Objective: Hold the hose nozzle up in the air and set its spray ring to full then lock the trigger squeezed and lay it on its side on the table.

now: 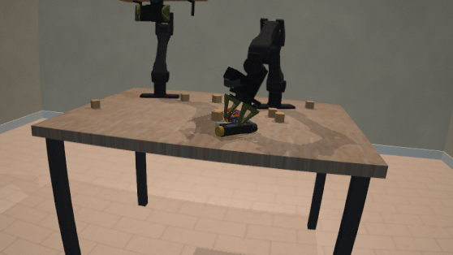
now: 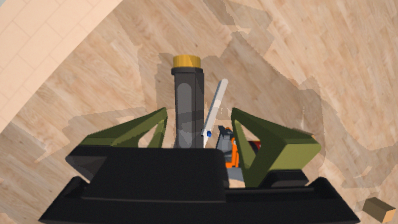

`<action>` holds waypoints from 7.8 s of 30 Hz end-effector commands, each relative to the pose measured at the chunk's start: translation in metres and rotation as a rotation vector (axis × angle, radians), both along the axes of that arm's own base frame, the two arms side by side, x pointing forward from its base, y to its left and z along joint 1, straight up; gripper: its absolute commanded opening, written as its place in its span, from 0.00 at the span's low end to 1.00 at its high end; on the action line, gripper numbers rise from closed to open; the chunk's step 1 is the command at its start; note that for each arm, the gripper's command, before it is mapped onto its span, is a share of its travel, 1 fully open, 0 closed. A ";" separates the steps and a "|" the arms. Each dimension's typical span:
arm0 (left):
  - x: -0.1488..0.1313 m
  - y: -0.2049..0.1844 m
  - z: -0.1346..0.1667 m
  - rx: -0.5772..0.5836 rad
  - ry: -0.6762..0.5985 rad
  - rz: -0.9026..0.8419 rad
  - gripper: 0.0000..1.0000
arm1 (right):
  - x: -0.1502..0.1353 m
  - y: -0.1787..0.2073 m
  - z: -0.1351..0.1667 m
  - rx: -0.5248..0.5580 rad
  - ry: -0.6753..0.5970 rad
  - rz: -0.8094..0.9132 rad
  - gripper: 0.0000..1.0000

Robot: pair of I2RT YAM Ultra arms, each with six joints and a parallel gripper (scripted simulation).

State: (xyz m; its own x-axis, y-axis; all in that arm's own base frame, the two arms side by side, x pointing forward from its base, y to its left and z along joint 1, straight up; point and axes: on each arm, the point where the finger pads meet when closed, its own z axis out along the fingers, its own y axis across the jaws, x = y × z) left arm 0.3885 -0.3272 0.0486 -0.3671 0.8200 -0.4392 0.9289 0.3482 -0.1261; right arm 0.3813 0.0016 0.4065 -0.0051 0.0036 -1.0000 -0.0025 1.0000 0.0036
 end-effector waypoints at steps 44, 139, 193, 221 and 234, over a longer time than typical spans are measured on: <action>0.006 -0.015 0.006 -0.027 -0.023 0.002 0.36 | -0.002 -0.003 0.012 -0.005 -0.022 -0.011 1.00; -0.339 -0.104 0.040 -0.058 -0.043 -1.575 0.36 | -0.002 -0.003 0.012 -0.005 -0.022 -0.011 1.00; -0.352 -0.102 -0.008 -0.004 -0.007 -1.604 0.36 | -0.002 -0.003 0.012 -0.005 -0.022 -0.011 1.00; -0.345 -0.105 -0.003 -0.014 -0.031 -1.591 0.63 | -0.002 -0.003 0.012 -0.005 -0.022 -0.011 1.00; -0.345 -0.102 -0.015 0.002 -0.002 -1.593 0.63 | -0.002 -0.003 0.012 -0.005 -0.022 -0.011 1.00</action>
